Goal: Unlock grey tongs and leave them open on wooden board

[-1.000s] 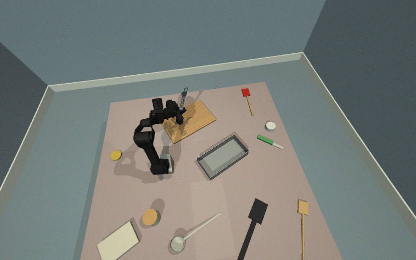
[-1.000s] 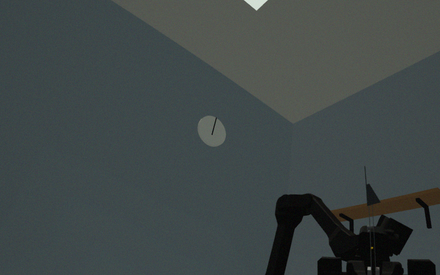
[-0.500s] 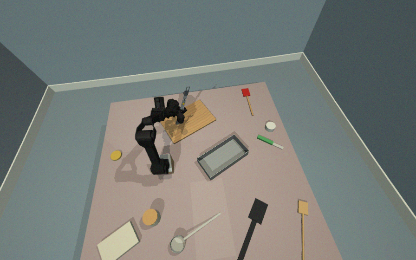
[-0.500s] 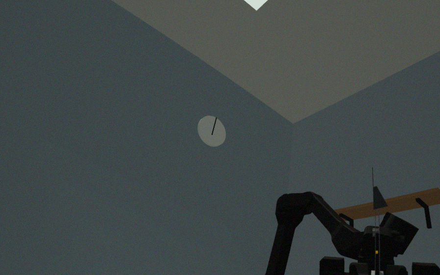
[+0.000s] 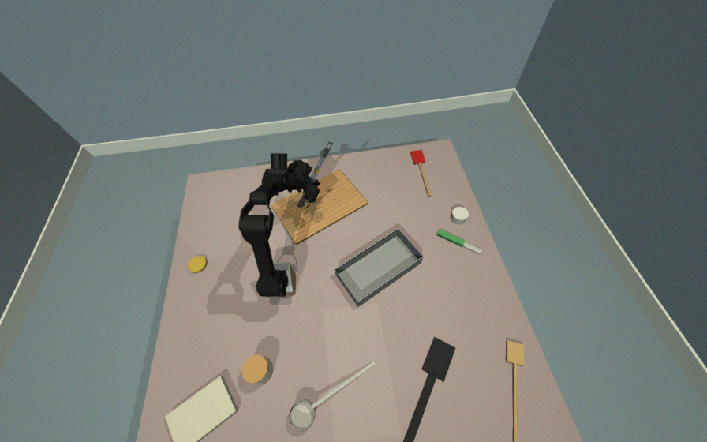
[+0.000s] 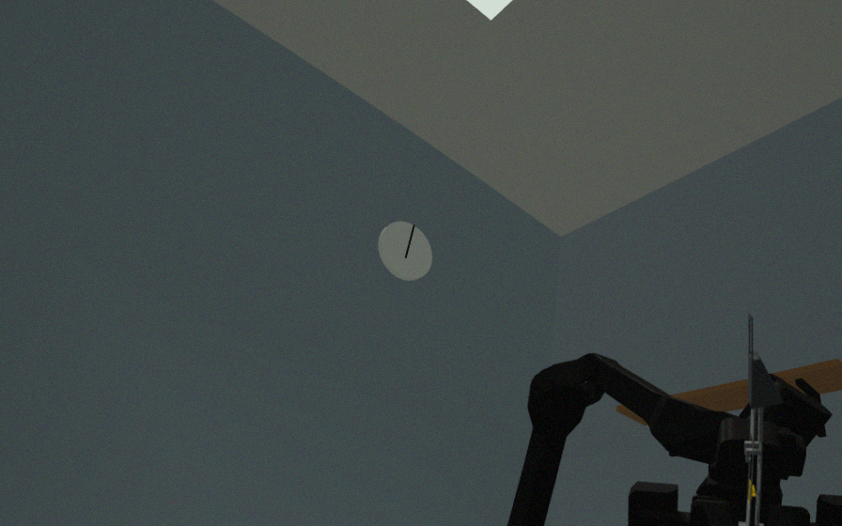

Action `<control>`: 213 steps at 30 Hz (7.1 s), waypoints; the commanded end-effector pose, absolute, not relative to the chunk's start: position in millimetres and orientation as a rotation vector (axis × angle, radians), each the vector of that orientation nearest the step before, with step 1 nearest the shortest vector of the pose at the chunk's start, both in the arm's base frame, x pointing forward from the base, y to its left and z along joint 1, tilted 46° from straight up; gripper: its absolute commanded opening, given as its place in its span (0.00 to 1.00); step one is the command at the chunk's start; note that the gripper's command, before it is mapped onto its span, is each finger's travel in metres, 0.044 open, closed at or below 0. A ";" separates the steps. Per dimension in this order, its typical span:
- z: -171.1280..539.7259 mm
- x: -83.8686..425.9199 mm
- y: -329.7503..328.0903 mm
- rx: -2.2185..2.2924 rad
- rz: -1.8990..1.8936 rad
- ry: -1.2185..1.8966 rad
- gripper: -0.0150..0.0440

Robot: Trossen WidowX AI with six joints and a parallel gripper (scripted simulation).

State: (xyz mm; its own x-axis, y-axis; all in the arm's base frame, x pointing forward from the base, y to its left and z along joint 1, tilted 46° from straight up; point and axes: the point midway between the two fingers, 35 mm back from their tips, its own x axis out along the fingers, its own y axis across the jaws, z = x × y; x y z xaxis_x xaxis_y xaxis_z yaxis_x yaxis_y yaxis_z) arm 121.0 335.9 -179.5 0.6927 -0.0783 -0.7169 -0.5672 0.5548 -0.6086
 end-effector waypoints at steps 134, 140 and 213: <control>-237.2 144.8 250.9 -1.026 -0.174 1.613 0.00; -237.3 144.0 251.4 -1.019 -0.178 1.619 0.04; -28.0 214.1 271.5 -1.010 -0.180 1.611 1.00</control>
State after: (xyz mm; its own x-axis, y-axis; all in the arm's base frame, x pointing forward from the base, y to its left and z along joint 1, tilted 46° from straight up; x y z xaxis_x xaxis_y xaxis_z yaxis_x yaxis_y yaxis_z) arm 214.6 270.6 -28.2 0.0451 -0.6860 -0.7262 -0.5103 0.6091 -0.6071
